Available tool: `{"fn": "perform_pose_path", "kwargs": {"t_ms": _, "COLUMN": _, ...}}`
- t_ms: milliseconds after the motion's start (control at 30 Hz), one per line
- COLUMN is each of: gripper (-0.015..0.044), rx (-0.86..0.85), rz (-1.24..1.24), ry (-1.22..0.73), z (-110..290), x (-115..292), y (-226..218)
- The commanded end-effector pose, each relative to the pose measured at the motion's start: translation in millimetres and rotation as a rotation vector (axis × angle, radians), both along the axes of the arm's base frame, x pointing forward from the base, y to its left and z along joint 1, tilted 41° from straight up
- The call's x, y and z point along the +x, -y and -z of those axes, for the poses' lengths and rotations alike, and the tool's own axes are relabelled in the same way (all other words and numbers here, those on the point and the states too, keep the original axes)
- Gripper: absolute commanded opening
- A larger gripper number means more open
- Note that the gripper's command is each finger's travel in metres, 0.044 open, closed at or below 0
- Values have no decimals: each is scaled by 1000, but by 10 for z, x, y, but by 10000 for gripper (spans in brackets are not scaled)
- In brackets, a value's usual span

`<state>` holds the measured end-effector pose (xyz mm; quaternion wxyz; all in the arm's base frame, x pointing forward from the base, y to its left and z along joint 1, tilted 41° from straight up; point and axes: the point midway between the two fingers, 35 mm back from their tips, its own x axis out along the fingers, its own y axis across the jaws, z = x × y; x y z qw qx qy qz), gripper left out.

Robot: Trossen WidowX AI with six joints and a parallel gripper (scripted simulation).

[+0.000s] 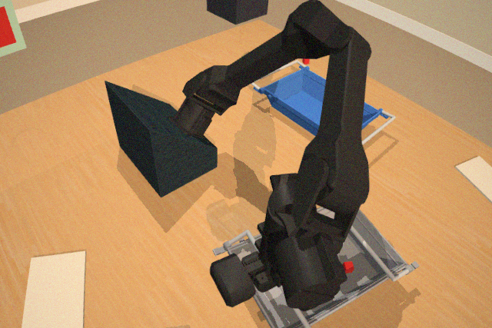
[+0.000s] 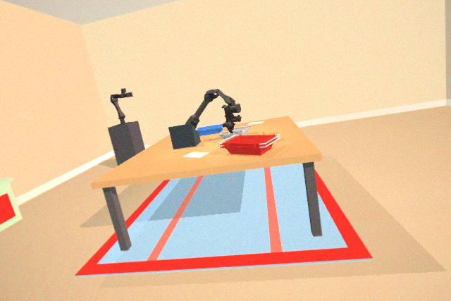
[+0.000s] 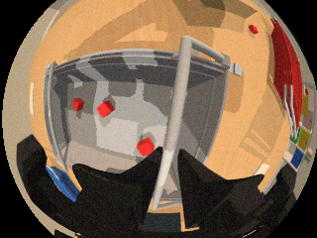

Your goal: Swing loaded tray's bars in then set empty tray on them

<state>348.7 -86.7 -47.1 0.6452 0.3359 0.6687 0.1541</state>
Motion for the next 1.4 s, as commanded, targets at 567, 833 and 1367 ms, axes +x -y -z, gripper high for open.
{"fn": "perform_pose_path", "kwargs": {"t_ms": 567, "gripper": 80, "rx": -1, "rz": 13, "ry": 0, "z": -255, "x": -27, "y": 253}}
{"fn": "perform_pose_path", "kwargs": {"t_ms": 833, "gripper": 80, "rx": -1, "rz": 13, "ry": 0, "z": -255, "x": -27, "y": 253}}
{"fn": "perform_pose_path", "kwargs": {"t_ms": 1367, "gripper": 0, "rx": -1, "rz": 13, "ry": 0, "z": -255, "x": -27, "y": 253}}
